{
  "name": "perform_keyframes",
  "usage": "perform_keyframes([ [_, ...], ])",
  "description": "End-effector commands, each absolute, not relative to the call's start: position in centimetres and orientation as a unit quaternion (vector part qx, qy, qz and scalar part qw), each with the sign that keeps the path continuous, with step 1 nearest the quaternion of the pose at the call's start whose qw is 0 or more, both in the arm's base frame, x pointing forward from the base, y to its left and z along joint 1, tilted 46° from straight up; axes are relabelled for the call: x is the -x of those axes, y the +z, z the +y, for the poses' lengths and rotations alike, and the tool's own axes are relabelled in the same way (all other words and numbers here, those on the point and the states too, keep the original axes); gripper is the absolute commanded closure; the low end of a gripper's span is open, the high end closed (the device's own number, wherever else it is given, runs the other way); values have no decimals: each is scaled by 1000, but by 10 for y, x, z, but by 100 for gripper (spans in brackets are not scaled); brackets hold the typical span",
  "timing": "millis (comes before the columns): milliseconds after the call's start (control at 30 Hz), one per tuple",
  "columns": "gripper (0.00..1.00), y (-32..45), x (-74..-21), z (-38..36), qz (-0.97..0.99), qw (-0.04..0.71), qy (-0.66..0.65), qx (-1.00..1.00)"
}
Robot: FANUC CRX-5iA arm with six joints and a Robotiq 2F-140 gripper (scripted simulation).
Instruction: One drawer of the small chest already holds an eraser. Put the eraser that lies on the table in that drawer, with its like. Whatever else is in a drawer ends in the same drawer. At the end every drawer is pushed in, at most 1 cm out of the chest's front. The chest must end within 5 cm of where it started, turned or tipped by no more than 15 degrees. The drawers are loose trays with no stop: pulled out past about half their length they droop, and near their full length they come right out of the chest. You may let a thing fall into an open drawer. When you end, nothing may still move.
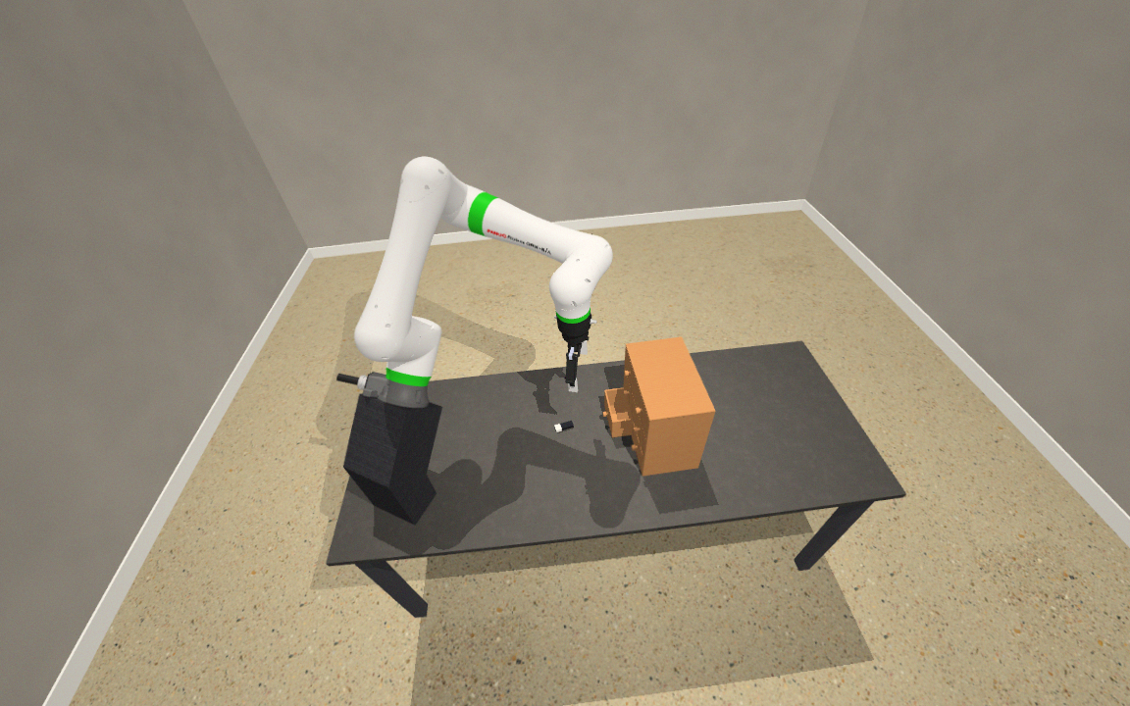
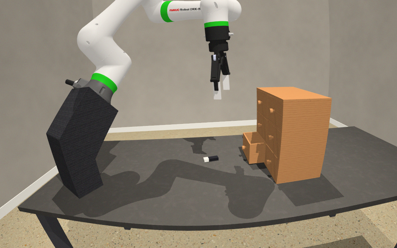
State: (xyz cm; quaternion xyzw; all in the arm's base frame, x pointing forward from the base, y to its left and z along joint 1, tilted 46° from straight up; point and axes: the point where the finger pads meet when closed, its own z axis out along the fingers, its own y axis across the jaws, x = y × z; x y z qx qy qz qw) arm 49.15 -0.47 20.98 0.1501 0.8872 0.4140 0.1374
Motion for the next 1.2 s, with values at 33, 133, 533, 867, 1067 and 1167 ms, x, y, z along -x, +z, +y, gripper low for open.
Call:
perform_keyframes([
  [33, 0, 211, -487, -7, 900, 154, 394, -108],
  [133, 0, 212, -485, -8, 905, 162, 384, -88],
  [533, 0, 213, -480, -10, 916, 181, 357, -35],
  [867, 0, 214, -477, -11, 920, 191, 343, -8],
  [1067, 0, 214, -476, -11, 921, 194, 339, 0],
  [1167, 0, 214, -476, -11, 921, 195, 337, 2],
])
